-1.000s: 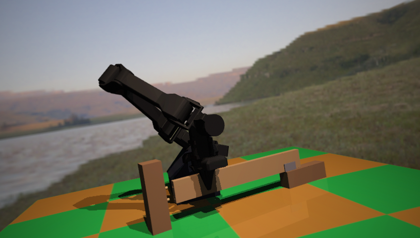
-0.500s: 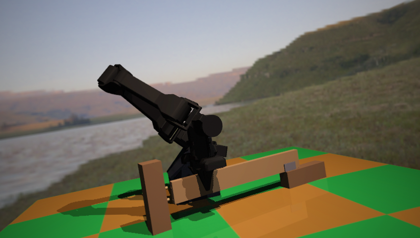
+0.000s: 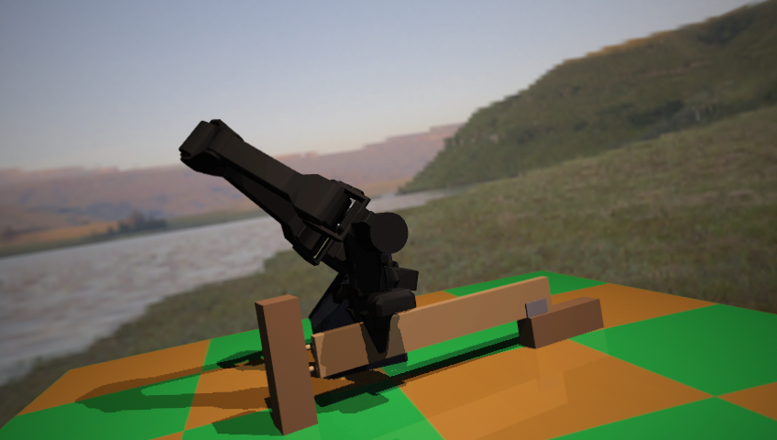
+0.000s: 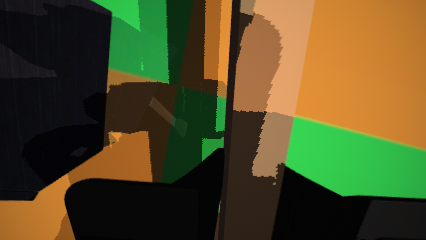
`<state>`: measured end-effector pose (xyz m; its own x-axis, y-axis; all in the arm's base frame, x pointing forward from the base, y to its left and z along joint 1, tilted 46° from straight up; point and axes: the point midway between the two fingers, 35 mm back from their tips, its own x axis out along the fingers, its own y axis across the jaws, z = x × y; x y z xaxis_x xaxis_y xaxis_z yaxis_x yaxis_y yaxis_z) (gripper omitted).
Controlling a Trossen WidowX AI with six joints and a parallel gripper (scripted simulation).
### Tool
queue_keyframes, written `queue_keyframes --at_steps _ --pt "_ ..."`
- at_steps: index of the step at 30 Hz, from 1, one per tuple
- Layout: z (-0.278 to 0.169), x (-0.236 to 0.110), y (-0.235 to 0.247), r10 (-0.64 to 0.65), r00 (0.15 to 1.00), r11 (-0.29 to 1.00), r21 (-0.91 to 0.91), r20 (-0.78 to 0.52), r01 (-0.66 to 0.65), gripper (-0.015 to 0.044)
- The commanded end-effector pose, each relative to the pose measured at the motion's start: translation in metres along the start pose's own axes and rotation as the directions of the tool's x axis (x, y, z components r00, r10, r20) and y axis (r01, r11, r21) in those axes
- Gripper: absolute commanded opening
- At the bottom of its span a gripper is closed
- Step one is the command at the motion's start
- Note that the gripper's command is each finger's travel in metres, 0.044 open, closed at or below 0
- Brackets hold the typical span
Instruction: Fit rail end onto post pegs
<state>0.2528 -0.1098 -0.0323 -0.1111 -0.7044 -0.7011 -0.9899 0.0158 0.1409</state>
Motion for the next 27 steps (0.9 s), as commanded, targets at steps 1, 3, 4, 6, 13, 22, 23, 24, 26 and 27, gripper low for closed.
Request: queue_keyframes --at_steps 1,3,4,6,13,22,23,24,26,27 --pt "-0.0015 -0.0017 -0.0010 -0.005 1.000 1.000 -0.005 0.001 0.005 0.0000" --pt "-0.0022 -0.0017 -0.0009 -0.005 1.000 1.000 -0.005 0.001 0.005 0.0000" --pt "-0.0025 -0.0016 -0.0009 -0.005 1.000 1.000 -0.005 0.001 0.005 0.0000" --pt "-0.0031 -0.0016 -0.0009 -0.005 1.000 1.000 -0.005 0.001 0.005 0.0000" --pt "-0.0054 -0.0012 -0.0009 -0.005 1.000 1.000 -0.005 0.000 0.005 0.0000" --pt "-0.0084 -0.0009 -0.0009 -0.005 1.000 1.000 -0.005 0.000 0.005 0.0000" --pt "-0.0087 -0.0009 -0.0009 -0.005 1.000 1.000 -0.005 0.000 0.005 0.0000" --pt "-0.0090 -0.0009 -0.0009 -0.005 1.000 1.000 -0.005 0.000 0.005 0.0000" --pt "-0.0097 -0.0010 -0.0010 -0.005 1.000 1.000 -0.005 0.000 0.005 0.0000" --pt "-0.0100 -0.0010 -0.0010 -0.005 1.000 1.000 -0.005 0.000 0.005 0.0000"
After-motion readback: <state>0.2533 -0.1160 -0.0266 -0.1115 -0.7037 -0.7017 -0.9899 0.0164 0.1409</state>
